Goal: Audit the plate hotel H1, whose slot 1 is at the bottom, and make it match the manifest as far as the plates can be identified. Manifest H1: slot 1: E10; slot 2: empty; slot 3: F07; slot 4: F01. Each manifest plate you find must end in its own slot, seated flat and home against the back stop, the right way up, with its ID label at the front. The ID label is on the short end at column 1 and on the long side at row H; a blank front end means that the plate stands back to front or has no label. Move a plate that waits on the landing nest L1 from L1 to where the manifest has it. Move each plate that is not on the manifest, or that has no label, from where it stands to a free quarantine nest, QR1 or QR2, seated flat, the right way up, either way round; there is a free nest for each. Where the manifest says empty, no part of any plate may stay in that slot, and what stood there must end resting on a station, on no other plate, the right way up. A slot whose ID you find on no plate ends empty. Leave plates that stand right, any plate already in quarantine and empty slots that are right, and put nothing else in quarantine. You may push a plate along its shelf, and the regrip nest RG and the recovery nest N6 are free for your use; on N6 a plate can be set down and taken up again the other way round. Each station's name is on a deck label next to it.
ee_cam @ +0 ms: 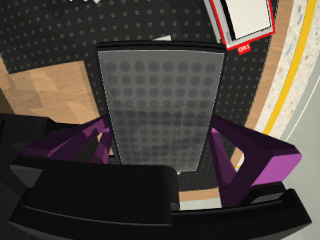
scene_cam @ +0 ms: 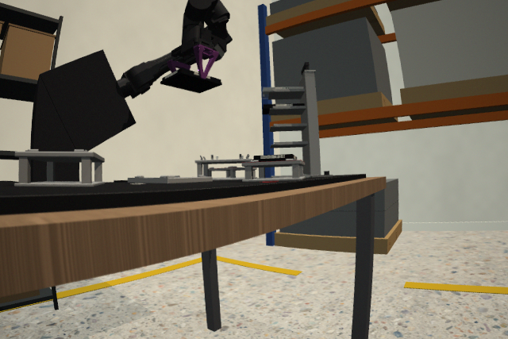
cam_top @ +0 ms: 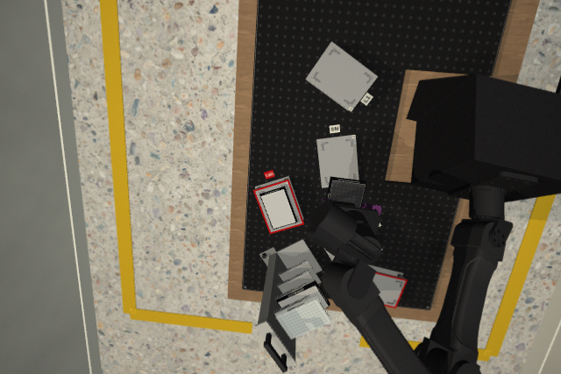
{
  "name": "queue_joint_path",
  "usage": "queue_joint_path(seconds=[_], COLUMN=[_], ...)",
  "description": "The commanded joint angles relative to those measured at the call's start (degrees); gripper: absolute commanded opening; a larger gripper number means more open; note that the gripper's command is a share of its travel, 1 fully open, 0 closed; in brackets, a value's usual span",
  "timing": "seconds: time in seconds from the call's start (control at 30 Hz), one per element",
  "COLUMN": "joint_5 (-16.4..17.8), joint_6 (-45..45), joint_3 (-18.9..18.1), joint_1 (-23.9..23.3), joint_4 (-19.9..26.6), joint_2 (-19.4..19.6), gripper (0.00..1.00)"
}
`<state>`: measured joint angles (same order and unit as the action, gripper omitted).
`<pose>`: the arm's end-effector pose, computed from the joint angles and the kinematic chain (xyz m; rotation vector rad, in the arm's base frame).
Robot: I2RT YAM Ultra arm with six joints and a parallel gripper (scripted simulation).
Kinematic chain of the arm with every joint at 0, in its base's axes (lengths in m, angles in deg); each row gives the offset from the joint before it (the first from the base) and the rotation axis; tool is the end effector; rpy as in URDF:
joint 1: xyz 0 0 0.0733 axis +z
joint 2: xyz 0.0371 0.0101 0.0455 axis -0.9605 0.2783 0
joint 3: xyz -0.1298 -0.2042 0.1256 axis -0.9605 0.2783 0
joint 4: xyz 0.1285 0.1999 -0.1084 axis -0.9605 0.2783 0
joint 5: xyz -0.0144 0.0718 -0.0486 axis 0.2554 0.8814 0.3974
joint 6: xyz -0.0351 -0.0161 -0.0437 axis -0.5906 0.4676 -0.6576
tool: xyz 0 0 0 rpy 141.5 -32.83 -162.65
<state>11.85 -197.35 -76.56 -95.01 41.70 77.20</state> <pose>0.2805 -0.0702 0.1735 -1.5473 1.5974 0.7448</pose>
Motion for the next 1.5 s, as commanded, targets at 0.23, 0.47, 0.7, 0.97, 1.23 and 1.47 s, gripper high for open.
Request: queue_joint_path(seconds=[0.23,0.47,0.7,0.97,1.23,1.47], joint_5=[0.85,1.32,1.92,2.41,2.71,2.94], joint_6=[10.44,17.82,25.78,37.66,47.03,55.11], joint_3=[-0.59,-0.84,-1.57,-1.56,-1.93,-2.77], joint_1=[1.91,3.41,5.63,7.94,9.87,12.31], joint_4=[6.38,7.23,8.29,9.45,10.12,10.68], joint_2=[-5.31,-8.10,-11.79,-16.55,-19.95,-23.66], gripper=[0.86,0.86,0.86,0.86,0.86,0.86])
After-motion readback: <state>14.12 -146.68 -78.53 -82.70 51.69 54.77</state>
